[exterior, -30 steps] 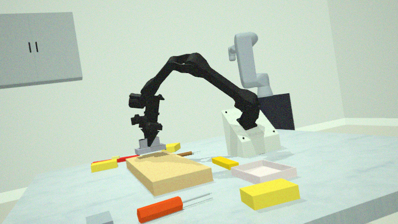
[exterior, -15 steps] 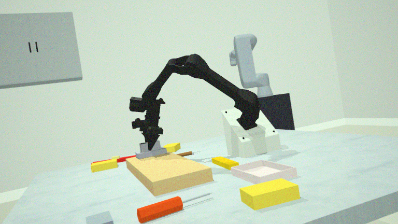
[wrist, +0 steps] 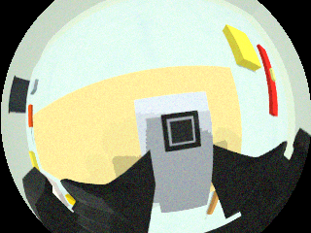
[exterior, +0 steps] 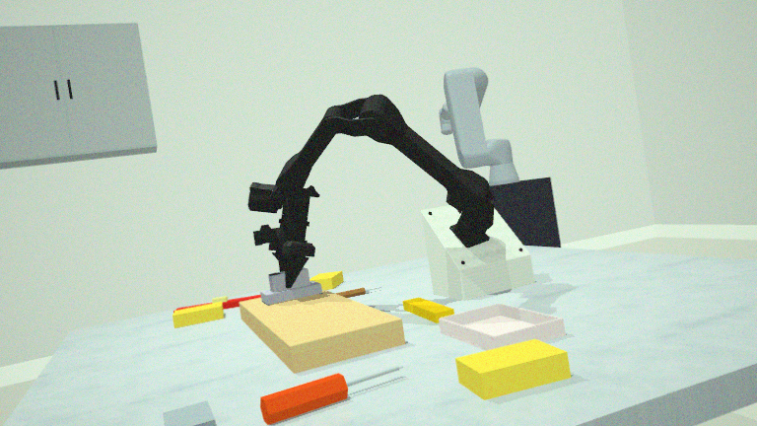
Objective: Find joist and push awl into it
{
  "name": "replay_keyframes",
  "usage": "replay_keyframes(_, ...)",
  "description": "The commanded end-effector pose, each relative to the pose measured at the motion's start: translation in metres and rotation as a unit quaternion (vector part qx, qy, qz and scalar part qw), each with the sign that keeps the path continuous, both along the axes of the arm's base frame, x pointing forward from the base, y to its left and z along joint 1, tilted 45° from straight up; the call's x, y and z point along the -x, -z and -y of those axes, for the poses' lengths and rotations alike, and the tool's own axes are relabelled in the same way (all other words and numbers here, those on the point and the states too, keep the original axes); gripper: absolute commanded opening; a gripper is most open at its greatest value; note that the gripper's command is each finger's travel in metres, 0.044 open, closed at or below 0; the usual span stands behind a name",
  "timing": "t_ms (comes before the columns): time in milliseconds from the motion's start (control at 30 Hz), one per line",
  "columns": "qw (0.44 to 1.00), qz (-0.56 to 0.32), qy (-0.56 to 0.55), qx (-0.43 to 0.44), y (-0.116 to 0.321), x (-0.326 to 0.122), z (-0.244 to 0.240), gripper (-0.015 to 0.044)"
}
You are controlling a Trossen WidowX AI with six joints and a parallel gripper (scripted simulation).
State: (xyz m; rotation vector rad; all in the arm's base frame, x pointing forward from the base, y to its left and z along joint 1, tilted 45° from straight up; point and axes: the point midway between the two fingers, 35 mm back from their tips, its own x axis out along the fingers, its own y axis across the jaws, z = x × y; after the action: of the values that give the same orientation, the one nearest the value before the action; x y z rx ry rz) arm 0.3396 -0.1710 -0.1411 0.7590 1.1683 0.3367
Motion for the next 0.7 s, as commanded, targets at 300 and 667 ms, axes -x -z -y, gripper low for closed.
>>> replay_keyframes(300,1.0,0.001,-0.001,-0.005,-0.03,-0.008,-0.033,0.0)
replay_keyframes(667,1.0,0.001,-0.001,-0.007,-0.054,-0.013,-0.058,0.0)
